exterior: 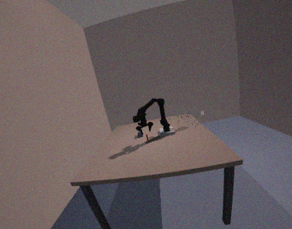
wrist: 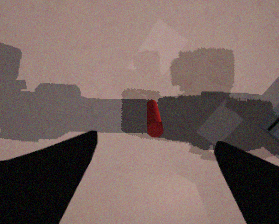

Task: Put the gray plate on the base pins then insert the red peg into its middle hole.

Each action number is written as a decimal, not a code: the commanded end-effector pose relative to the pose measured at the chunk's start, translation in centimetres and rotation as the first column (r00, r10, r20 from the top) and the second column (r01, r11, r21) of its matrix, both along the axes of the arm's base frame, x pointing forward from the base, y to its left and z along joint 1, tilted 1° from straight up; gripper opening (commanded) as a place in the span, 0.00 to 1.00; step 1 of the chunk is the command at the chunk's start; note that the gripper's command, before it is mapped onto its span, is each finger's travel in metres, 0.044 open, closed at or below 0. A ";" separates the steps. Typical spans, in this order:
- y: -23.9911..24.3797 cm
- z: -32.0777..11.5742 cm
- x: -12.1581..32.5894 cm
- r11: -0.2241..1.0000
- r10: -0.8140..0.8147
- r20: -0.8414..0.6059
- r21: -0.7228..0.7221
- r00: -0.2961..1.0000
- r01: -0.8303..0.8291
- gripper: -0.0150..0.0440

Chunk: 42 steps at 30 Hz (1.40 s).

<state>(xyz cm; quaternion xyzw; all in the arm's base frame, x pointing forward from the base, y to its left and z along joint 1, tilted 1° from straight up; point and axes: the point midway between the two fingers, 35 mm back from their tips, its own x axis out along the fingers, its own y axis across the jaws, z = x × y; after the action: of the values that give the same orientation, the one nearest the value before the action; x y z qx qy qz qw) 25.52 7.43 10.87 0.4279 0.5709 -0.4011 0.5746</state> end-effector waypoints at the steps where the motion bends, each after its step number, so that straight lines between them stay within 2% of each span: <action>1: 0.0 -0.5 0.0 1.000 -0.004 0.002 -0.004 1.000 0.004 1.00; 35: 0.2 -5.8 0.1 1.000 -0.004 0.002 -0.004 1.000 0.004 1.00; 42: 0.2 -5.8 0.1 1.000 -0.004 0.002 -0.004 1.000 0.004 0.69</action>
<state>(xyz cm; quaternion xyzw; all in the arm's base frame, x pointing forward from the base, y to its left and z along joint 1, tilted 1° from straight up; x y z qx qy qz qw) 25.62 7.65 5.11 0.4280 0.5709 -0.4009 0.5746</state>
